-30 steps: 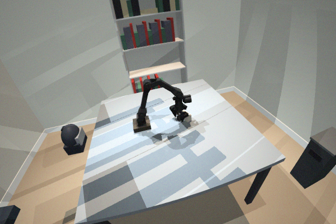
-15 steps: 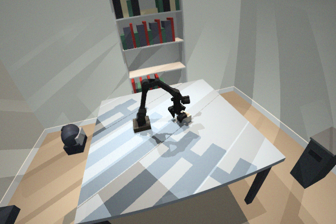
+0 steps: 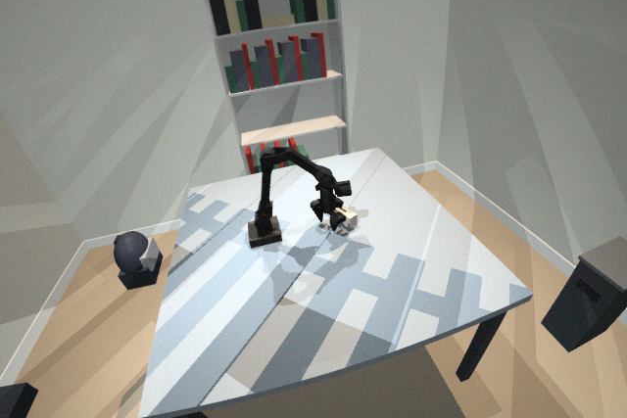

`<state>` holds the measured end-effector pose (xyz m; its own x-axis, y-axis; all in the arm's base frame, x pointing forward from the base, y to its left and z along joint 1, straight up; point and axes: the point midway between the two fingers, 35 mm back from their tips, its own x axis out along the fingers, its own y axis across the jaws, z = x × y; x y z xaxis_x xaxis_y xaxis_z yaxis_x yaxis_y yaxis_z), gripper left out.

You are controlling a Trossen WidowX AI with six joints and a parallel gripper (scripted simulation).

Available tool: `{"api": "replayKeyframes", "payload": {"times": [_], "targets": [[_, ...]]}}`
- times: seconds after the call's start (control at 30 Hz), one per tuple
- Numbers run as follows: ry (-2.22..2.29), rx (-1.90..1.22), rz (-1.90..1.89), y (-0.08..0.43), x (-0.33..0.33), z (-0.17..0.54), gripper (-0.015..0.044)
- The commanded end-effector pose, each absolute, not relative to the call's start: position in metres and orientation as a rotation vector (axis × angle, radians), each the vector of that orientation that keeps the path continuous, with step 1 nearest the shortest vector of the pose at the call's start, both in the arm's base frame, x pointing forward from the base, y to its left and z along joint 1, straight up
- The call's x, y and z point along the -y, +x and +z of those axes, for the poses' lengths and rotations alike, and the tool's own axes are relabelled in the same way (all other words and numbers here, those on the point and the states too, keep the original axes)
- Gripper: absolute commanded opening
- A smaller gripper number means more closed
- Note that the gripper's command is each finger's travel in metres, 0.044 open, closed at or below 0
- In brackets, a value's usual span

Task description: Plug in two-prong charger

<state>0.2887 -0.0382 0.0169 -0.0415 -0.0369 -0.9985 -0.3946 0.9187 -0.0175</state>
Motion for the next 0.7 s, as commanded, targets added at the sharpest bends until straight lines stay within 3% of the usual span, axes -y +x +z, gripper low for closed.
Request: {"api": "replayKeyframes", "payload": {"times": [0.0,0.4,0.67], "targets": [[-0.344,-1.587,0.300,0.285,0.040,0.018,0.0440],[-0.337,-1.585,0.300,0.275,0.043,0.017,0.0440],[-0.224,-1.096,0.355,0.290,0.037,0.081,0.0440]]}}
